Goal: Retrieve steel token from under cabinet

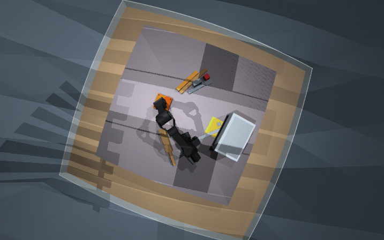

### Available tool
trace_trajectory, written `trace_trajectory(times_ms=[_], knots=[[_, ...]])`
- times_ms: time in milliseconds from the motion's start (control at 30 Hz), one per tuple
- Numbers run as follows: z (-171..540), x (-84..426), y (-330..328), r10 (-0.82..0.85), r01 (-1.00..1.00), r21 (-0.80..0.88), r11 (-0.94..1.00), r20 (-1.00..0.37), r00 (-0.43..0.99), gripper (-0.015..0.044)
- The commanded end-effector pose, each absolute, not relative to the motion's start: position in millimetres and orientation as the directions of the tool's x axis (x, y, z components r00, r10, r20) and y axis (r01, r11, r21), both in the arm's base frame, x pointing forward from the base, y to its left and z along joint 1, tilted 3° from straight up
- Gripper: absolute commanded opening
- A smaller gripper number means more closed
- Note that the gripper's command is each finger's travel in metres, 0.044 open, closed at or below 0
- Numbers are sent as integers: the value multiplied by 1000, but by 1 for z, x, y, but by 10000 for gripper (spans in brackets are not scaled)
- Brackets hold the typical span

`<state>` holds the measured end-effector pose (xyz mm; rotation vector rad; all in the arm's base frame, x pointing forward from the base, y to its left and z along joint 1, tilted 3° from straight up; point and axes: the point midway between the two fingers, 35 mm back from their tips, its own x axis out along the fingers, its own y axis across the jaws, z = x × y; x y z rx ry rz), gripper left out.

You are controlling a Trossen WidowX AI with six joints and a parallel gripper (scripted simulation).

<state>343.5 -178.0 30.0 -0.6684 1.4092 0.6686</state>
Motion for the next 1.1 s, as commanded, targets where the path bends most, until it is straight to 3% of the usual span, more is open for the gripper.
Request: trace_trajectory(times_ms=[0,1067], knots=[[31,351,-171,26,-760,-24,649,-998,53,0],[35,390,-126,29,-760,-24,649,-998,56,0]])
